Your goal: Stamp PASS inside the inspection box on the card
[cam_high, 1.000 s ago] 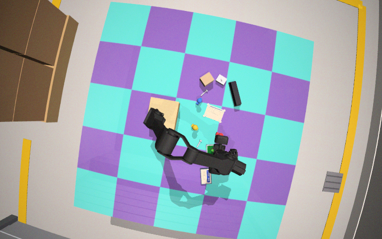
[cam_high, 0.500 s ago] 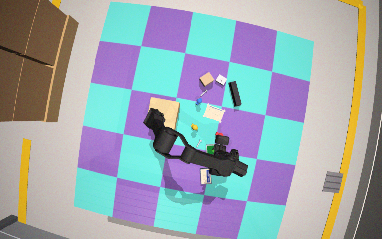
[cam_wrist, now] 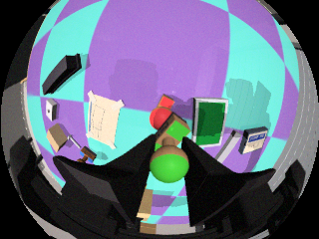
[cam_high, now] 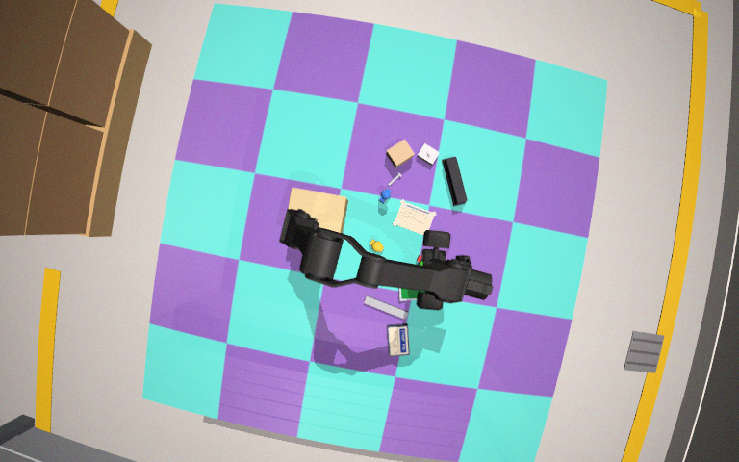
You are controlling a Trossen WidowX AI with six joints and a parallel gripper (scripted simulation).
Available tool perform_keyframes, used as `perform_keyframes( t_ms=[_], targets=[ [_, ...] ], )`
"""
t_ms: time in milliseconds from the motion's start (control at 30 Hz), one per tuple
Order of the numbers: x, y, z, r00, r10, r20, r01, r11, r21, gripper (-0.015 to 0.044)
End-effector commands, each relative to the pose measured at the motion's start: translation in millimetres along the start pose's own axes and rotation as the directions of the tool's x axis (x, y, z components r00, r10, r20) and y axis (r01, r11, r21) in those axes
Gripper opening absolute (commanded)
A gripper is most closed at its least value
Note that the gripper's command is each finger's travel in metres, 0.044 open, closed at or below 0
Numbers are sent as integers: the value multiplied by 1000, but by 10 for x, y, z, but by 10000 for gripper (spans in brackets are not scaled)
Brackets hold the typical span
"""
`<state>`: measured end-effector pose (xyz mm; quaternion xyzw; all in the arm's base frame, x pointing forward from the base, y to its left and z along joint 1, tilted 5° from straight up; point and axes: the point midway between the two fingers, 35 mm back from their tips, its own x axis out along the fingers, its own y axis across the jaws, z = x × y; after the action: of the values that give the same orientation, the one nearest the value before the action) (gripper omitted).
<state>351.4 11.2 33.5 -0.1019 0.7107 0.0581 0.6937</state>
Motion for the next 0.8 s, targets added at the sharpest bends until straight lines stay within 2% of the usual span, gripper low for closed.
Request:
perform_keyframes(
  t_ms=[0, 567, 767],
  targets=[
    [-6, 259, -15, 1000, 7, 2, -7, 1000, -23, 0],
    [-11, 1267, -227, 1000, 16, -2, -16, 990, -138, 0],
    [-9, 1348, -259, 1000, 17, -2, -17, 989, -148, 0]
  ],
)
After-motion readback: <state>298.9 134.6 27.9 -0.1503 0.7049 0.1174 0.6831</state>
